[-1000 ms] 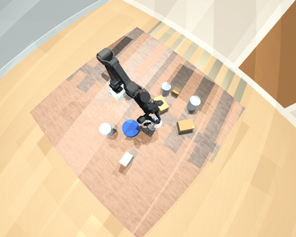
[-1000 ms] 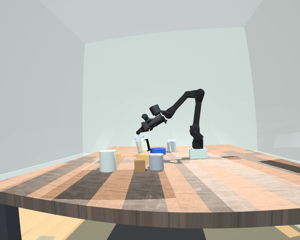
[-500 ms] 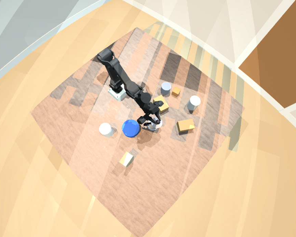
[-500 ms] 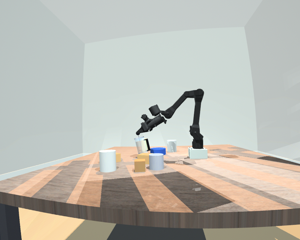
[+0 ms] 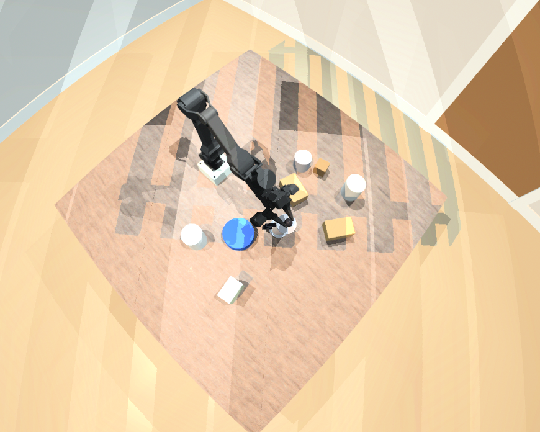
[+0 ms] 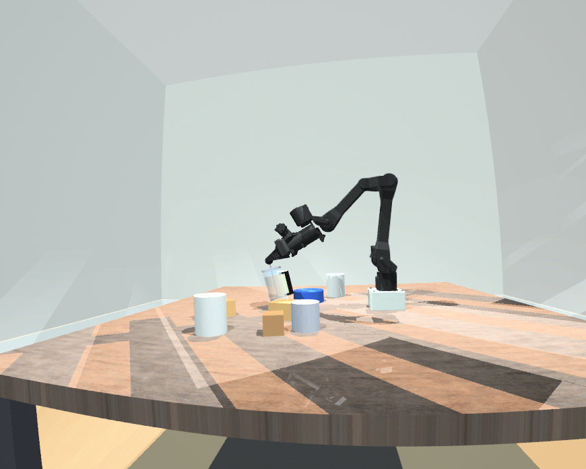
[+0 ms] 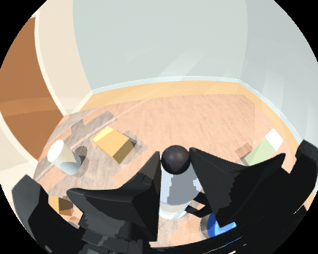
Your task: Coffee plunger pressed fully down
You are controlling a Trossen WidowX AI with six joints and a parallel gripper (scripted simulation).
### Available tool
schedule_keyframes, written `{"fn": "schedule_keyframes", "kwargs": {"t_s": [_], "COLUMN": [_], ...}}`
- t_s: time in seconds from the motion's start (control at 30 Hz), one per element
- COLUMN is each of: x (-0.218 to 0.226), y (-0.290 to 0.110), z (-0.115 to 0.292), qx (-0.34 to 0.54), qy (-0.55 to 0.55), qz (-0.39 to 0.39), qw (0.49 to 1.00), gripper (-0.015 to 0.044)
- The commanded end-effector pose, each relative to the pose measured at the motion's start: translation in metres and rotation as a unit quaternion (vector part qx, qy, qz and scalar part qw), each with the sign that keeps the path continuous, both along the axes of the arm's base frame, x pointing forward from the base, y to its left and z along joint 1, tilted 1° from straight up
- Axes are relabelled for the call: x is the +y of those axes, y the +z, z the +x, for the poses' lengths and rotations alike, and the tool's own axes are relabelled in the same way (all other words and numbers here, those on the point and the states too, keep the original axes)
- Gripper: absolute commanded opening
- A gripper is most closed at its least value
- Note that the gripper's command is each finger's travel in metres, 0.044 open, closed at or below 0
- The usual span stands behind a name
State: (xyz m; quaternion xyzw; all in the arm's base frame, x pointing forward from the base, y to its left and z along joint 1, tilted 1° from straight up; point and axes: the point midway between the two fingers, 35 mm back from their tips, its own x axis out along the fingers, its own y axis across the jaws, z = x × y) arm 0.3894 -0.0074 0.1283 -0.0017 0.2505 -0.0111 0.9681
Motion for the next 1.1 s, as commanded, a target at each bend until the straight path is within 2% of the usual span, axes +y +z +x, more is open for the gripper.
{"fn": "schedule_keyframes", "kwargs": {"t_s": [0.0,0.23,0.63,0.83,1.07], "x": [0.000,0.000,0.000,0.001,0.005], "y": [0.000,0.000,0.000,0.012,0.078], "z": [0.000,0.000,0.000,-0.004,-0.038], "qx": [0.000,0.000,0.000,0.001,0.008], "qy": [0.000,0.000,0.000,0.000,0.002], "qz": [0.000,0.000,0.000,-0.001,-0.002], "qw": [1.000,1.000,1.000,1.000,1.000], "gripper": [0.0116,0.0116,0.0431,0.0440,0.0440]}}
